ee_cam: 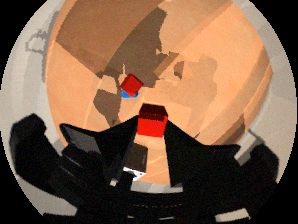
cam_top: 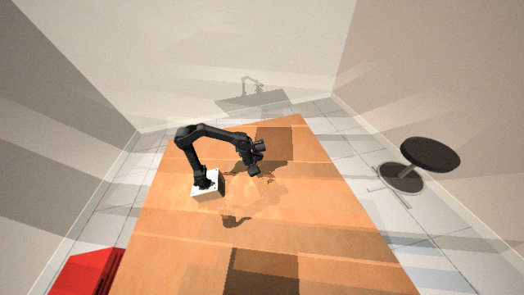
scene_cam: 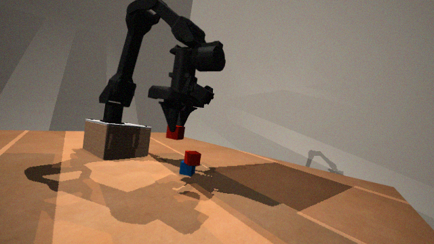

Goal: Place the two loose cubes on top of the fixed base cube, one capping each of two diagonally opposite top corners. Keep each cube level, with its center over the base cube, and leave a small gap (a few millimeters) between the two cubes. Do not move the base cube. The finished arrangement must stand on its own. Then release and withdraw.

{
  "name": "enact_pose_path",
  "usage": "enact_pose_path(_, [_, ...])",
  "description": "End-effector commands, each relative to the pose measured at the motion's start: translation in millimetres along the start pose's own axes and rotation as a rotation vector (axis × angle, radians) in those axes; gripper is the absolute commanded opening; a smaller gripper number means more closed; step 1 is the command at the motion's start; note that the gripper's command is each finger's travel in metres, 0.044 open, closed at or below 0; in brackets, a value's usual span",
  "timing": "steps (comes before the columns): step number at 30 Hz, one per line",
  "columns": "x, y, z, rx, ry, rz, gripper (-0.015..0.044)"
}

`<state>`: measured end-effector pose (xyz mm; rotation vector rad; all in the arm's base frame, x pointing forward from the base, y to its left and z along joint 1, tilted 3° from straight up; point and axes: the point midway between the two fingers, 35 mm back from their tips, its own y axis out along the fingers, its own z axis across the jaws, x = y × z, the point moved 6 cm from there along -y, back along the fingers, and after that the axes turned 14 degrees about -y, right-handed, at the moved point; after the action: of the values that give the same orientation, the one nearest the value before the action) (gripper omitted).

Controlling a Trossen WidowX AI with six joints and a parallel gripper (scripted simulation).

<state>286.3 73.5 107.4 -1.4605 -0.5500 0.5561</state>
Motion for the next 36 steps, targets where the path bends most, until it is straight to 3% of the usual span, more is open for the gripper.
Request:
enact_pose_path(1, [4,2,12,0.006,0.113,0.0,0.0105])
enact_pose_path(23, [20,5,69,0.014,0.675,0.004,0.0105])
enact_pose_path(36, [20,22,71,0.014,0.699,0.004,0.0105])
